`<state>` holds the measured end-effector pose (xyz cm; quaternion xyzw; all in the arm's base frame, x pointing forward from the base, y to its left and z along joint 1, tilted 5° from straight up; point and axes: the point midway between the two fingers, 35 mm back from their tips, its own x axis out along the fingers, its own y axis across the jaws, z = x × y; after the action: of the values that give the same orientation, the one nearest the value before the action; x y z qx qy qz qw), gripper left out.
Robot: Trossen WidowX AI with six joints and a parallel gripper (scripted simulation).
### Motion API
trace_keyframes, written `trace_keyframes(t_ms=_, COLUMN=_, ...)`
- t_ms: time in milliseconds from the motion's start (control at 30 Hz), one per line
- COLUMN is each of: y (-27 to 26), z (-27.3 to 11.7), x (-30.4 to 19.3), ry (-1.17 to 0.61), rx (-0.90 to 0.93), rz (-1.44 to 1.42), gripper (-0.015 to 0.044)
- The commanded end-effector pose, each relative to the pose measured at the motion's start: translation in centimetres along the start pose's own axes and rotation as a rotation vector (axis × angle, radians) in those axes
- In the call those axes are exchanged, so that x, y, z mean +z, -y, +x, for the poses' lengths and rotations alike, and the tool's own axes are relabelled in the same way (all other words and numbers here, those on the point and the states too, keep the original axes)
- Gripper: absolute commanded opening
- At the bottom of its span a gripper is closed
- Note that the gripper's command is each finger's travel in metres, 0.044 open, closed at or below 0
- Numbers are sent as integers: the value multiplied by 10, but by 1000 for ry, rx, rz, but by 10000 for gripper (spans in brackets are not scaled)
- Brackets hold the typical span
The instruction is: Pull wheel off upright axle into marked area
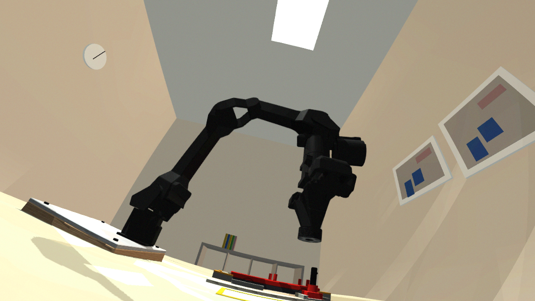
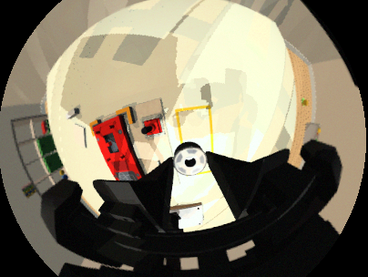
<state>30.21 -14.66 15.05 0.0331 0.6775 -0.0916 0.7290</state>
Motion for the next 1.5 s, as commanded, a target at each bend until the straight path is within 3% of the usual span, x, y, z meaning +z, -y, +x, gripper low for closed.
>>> trace_keyframes(t_ms=0, y=16, z=-1, x=-14, ry=0, rx=0, rz=-4, gripper=0)
trace_keyframes(t_ms=633, y=31, z=20, x=-27, ry=1, rx=-4, rz=-6, gripper=0)
trace_keyframes(t_ms=1167, y=32, z=99, x=-27, ry=0, rx=-4, rz=-6, gripper=0)
trace_keyframes(t_ms=1467, y=31, z=102, x=-28, ry=0, rx=-4, rz=-6, gripper=0)
